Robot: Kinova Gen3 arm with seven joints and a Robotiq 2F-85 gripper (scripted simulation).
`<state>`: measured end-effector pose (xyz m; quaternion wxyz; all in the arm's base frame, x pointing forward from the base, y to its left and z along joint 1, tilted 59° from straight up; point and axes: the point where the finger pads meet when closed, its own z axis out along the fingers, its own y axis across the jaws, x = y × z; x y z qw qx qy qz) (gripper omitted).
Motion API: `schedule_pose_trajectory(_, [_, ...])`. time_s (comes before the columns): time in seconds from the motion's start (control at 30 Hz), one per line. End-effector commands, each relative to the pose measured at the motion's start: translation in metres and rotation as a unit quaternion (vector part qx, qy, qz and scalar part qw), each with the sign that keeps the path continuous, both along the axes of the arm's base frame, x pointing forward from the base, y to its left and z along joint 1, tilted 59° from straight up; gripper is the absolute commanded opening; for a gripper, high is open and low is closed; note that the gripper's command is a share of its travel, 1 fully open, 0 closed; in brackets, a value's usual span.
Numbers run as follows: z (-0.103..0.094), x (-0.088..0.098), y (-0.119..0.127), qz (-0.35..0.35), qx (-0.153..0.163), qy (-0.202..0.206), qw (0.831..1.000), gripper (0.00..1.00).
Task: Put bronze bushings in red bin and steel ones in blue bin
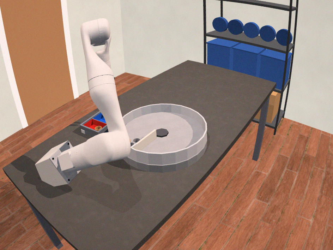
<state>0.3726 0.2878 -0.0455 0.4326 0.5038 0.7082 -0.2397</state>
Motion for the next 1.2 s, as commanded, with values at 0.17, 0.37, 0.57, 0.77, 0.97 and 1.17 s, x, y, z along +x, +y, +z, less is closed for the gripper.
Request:
schedule_pose_trajectory(0.17, [0.000,0.000,0.001,0.001,0.001,0.000,1.000,0.19])
schedule_pose_trajectory(0.37, [0.000,0.000,0.001,0.001,0.001,0.000,1.000,0.19])
schedule_pose_trajectory(0.57, [0.000,0.000,0.001,0.001,0.001,0.000,1.000,0.19])
schedule_pose_trajectory(0.77, [0.006,-0.004,-0.006,0.001,0.001,0.000,1.000,0.18])
schedule_pose_trajectory(0.97, [0.030,-0.019,-0.035,0.001,0.001,0.000,1.000,0.18])
schedule_pose_trajectory(1.17, [0.048,-0.031,-0.057,0.001,0.001,0.000,1.000,0.18])
